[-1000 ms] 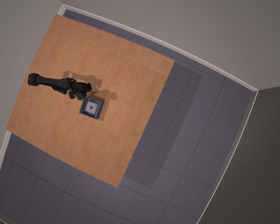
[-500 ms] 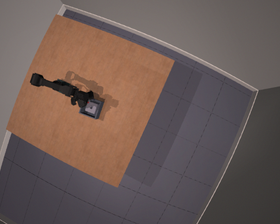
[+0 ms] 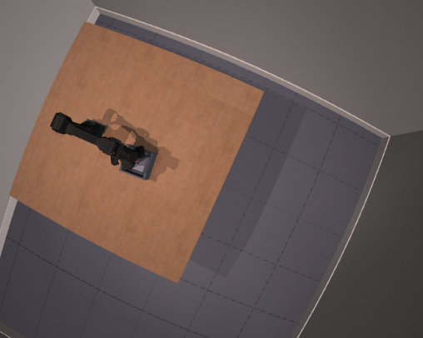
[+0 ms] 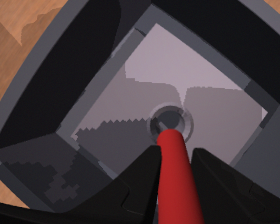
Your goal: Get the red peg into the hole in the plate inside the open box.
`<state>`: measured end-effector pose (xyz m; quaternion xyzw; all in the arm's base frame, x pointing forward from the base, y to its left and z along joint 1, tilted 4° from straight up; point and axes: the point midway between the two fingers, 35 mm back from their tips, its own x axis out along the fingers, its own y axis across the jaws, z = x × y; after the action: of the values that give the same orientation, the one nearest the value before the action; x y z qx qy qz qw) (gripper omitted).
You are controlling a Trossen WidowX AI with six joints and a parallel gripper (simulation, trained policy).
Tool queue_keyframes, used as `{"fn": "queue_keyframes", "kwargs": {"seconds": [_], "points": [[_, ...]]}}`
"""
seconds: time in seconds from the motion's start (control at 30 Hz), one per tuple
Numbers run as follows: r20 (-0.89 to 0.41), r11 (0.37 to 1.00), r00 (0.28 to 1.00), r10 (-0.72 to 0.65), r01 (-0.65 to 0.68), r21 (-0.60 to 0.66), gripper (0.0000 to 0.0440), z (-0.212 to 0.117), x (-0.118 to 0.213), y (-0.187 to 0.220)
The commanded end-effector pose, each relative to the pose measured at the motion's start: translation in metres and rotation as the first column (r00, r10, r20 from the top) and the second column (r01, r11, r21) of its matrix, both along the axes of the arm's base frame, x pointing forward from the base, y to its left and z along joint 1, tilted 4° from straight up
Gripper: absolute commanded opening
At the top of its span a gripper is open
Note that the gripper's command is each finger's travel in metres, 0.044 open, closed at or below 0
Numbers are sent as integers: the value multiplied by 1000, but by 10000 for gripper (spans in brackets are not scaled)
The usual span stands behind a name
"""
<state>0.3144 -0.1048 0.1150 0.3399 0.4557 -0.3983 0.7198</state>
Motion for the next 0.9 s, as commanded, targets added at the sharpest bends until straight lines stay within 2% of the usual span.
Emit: {"fn": "queue_keyframes", "kwargs": {"seconds": [0.0,0.1,0.17,0.37,0.87], "points": [[-7,1000,1000,6,-6,12,0,-7,4,-3],[-24,1000,1000,10,-9,20,1,-16,6,-6],[-37,1000,999,15,-14,22,17,-21,7,-7],[-77,999,996,43,-41,24,138,-32,10,-12],[-121,994,986,112,-111,13,122,-26,38,-29]]}}
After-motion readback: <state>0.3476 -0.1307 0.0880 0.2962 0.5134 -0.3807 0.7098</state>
